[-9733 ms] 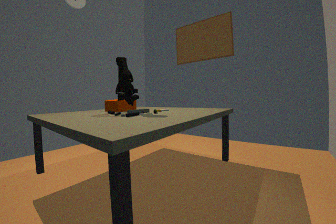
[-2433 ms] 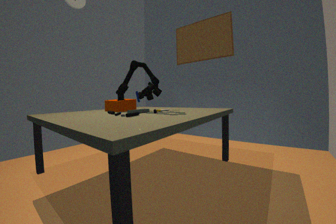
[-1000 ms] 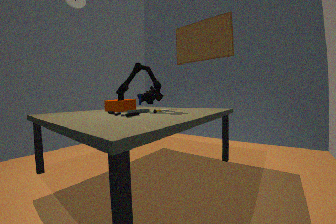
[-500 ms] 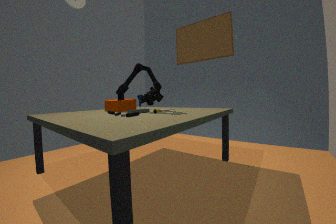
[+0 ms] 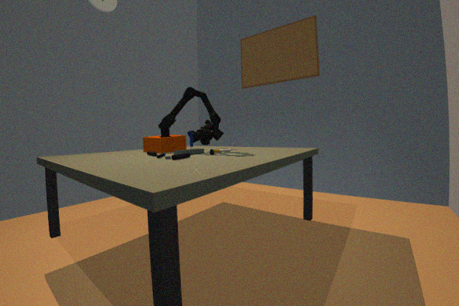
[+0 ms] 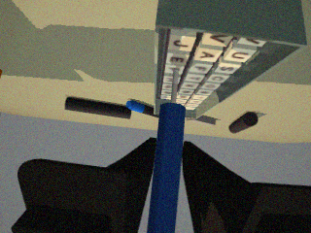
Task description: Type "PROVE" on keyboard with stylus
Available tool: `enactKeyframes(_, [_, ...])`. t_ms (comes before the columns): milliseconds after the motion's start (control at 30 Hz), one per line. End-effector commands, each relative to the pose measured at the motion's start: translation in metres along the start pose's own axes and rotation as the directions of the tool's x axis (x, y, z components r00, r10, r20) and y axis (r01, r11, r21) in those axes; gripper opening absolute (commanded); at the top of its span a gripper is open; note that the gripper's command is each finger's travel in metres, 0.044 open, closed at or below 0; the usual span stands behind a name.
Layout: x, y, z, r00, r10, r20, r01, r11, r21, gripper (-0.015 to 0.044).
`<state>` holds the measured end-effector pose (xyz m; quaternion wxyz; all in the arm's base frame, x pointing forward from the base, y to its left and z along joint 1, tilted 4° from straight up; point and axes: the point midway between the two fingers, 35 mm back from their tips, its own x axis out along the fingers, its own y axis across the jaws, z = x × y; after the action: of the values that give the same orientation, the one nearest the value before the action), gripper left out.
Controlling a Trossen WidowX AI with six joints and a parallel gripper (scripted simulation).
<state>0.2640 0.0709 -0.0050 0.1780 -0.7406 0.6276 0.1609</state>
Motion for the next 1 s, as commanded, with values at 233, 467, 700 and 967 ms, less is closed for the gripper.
enactKeyframes(233, [0.001, 0.000, 0.002, 1.000, -0.003, -0.002, 0.003, 1.000, -0.002, 0.0081])
enactKeyframes(467, [-0.002, -0.001, -0.003, 1.000, -0.003, -0.002, 0.003, 1.000, -0.002, 0.0081])
enactKeyframes(700, [-0.018, -0.001, -0.031, 1.000, -0.003, -0.001, 0.003, 1.000, -0.002, 0.0081])
enactKeyframes(967, [-0.016, -0.001, -0.029, 1.000, -0.005, -0.002, 0.005, 1.000, -0.005, 0.0051])
